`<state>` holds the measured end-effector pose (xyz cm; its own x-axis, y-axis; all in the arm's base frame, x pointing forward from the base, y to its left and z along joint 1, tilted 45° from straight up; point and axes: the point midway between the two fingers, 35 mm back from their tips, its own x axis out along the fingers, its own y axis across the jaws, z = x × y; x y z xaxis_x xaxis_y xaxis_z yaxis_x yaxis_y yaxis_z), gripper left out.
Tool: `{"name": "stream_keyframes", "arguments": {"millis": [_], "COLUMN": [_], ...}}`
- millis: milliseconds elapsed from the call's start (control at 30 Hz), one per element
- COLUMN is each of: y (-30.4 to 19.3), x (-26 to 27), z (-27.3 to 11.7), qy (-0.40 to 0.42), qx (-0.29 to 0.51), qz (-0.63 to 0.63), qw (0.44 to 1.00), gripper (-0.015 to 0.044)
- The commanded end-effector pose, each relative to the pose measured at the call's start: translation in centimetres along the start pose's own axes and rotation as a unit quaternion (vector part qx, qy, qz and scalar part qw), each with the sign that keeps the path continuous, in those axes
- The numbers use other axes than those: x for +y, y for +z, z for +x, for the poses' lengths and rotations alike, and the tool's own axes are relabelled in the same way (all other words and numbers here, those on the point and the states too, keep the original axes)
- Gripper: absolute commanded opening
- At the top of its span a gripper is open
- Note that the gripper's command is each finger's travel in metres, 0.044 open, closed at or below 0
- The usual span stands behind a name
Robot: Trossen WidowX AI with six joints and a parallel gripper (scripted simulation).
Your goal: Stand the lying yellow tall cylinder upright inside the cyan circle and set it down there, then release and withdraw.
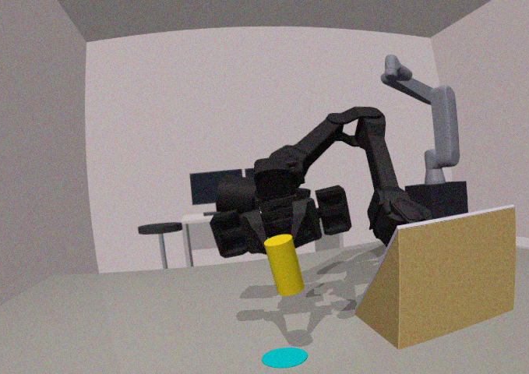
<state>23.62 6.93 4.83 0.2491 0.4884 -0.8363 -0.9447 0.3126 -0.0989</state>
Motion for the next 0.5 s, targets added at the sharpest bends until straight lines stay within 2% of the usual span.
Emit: {"name": "stream_keyframes", "arguments": {"millis": [0, 467], "y": [0.03, 0.23], "x": [0.04, -0.11], "z": [-0.15, -0.78], "qy": [-0.007, -0.035], "qx": [-0.015, -0.055], "qz": [-0.008, -0.037], "qw": [1.0, 0.997], "gripper": [0.0105, 0.0105]}}
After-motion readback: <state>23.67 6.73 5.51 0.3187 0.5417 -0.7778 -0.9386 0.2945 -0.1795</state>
